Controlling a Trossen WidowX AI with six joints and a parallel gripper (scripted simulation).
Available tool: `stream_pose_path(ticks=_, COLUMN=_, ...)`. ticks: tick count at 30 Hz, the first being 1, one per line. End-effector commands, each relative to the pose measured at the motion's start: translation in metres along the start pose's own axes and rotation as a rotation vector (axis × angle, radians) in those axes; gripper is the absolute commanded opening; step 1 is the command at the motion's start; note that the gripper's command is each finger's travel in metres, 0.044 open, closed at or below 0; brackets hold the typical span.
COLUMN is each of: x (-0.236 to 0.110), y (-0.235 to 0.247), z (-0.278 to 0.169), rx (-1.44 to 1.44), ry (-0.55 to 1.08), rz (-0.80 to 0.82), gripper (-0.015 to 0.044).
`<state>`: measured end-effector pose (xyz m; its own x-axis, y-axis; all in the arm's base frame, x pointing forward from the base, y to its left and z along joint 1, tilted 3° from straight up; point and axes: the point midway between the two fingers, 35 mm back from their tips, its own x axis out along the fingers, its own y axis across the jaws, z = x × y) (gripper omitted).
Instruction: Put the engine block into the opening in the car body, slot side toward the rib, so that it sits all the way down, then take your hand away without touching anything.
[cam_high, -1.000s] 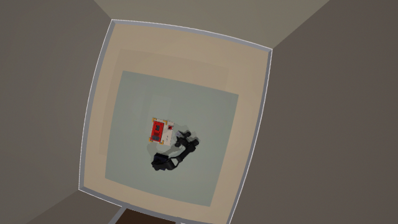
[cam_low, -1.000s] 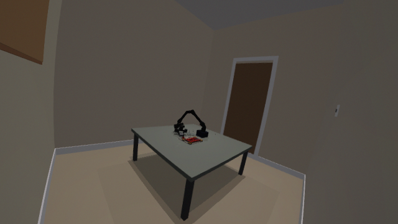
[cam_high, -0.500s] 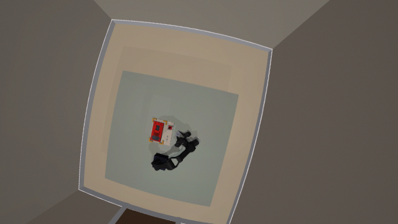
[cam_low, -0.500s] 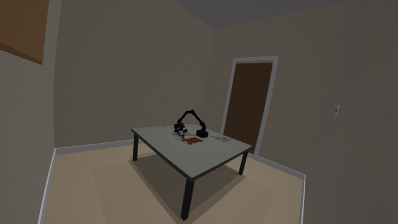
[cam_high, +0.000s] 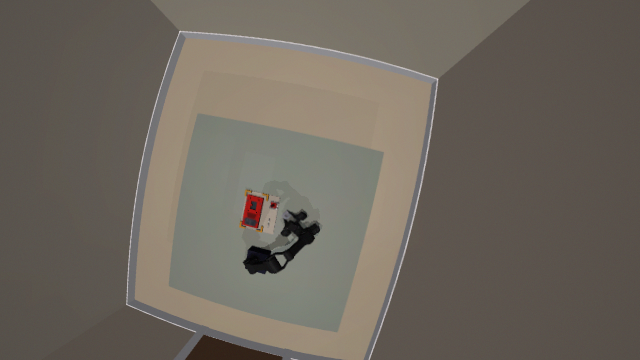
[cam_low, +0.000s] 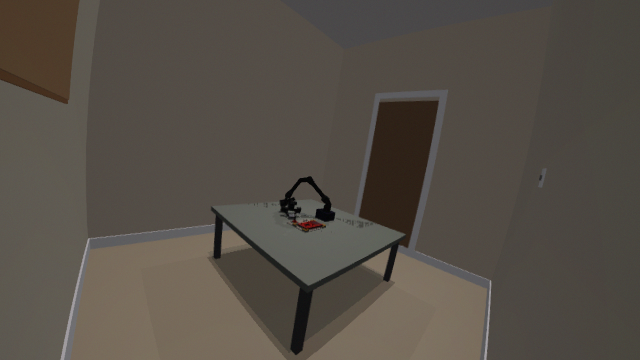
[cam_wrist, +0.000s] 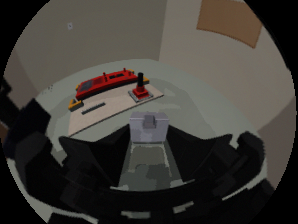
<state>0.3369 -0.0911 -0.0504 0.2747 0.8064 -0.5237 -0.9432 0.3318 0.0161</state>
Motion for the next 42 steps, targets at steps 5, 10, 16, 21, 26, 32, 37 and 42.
stream_pose_path(ticks=5, x=0.0, y=0.0, z=0.0, rx=0.0, ry=0.0, rz=0.0, gripper=0.0079)
stream_pose_path(ticks=10, x=0.0, y=0.0, z=0.0, rx=0.0, ry=0.0, rz=0.0, gripper=0.021)
stream_pose_path(ticks=16, x=0.0, y=0.0, z=0.0, rx=0.0, ry=0.0, rz=0.0, gripper=0.0368)
stream_pose_path(ticks=21, x=0.0, y=0.0, z=0.0, rx=0.0, ry=0.0, rz=0.0, gripper=0.044)
stream_pose_path(ticks=26, x=-0.006, y=0.0, z=0.002, rx=-0.004, ry=0.006, rz=0.003, gripper=0.044)
stream_pose_path(ticks=32, x=-0.029, y=0.0, z=0.007, rx=-0.005, ry=0.01, rz=0.003, gripper=0.044)
stream_pose_path(ticks=37, x=-0.044, y=0.0, z=0.011, rx=-0.005, ry=0.01, rz=0.003, gripper=0.044)
stream_pose_path(ticks=42, x=-0.04, y=0.0, z=0.01, rx=0.002, ry=0.004, rz=-0.001, gripper=0.044)
